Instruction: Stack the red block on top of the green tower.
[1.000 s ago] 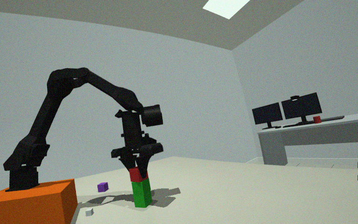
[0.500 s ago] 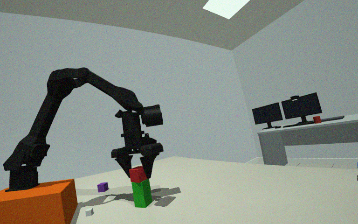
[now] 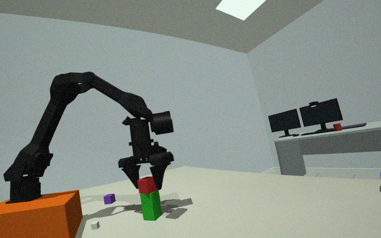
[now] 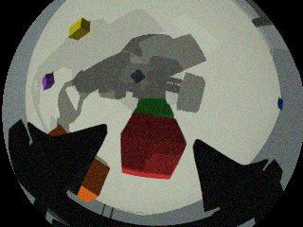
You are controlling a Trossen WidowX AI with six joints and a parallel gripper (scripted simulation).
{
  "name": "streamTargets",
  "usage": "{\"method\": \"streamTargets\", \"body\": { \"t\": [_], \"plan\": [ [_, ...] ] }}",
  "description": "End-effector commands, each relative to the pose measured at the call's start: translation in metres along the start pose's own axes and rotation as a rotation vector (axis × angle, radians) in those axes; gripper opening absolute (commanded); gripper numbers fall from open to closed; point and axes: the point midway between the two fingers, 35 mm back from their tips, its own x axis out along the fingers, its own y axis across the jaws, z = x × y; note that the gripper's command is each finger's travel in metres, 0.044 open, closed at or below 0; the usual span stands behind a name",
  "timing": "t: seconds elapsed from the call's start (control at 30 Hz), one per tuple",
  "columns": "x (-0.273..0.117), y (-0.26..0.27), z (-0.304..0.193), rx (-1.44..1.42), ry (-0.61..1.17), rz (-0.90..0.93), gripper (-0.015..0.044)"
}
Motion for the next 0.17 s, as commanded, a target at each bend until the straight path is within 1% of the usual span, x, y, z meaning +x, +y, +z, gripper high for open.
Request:
{"method": "streamTargets", "body": {
  "t": [0.0,0.13],
  "plan": [
    [0.0004,0.0000,0.0000,0.000,0.000,0.000,0.0440],
    [0.0004,0.0000,0.0000,0.000,0.000,0.000,0.0440]
  ]
}}
